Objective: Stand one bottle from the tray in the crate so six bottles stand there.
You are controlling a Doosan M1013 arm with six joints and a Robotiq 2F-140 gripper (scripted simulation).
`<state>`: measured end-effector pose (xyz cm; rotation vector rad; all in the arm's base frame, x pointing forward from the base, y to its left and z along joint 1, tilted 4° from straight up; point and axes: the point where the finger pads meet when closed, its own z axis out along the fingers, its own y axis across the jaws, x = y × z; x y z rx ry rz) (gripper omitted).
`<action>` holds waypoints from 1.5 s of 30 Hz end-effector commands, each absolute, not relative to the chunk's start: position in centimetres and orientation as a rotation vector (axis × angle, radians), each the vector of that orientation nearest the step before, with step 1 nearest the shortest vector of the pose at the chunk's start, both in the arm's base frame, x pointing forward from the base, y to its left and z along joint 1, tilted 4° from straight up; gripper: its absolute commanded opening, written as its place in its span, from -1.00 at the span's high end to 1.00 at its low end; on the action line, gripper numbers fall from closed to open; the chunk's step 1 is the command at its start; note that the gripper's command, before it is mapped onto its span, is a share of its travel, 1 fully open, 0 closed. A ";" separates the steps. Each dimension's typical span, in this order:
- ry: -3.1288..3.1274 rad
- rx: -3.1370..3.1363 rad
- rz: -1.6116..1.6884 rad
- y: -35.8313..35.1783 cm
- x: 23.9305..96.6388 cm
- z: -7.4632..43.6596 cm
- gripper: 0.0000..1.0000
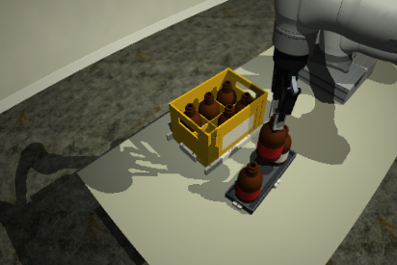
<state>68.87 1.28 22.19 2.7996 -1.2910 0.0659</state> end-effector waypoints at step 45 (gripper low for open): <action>-1.291 2.800 0.066 1.5 68.8 25.0 1.00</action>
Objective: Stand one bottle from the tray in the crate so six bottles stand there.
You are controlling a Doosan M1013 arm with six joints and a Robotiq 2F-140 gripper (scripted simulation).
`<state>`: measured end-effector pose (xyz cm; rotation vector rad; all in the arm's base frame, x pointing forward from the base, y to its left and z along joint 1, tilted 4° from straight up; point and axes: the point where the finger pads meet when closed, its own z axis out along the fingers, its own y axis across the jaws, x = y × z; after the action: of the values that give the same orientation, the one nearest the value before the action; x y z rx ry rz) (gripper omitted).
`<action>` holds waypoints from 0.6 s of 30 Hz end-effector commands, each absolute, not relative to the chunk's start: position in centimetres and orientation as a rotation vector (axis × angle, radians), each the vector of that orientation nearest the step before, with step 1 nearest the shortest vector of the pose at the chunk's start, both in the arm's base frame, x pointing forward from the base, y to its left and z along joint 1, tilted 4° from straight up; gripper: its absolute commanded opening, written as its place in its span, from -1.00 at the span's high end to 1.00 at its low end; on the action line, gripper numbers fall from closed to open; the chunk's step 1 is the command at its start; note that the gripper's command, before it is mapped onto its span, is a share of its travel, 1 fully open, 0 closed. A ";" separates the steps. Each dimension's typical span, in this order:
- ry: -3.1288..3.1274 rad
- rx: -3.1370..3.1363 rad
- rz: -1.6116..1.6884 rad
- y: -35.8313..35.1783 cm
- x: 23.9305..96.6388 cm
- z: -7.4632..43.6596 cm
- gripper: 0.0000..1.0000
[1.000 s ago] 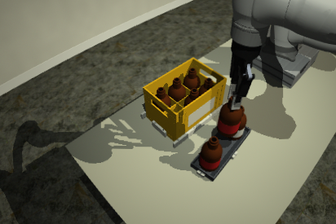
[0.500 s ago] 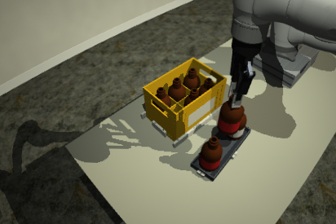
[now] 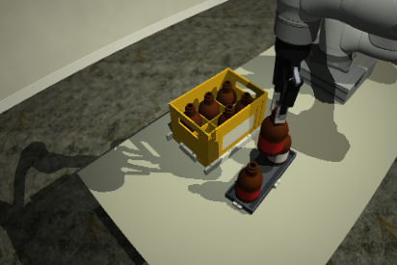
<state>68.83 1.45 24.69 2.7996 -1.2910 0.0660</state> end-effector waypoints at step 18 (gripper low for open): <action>-1.291 2.800 0.066 1.6 68.8 26.1 1.00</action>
<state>68.81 1.55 26.02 2.7996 -1.2910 0.0659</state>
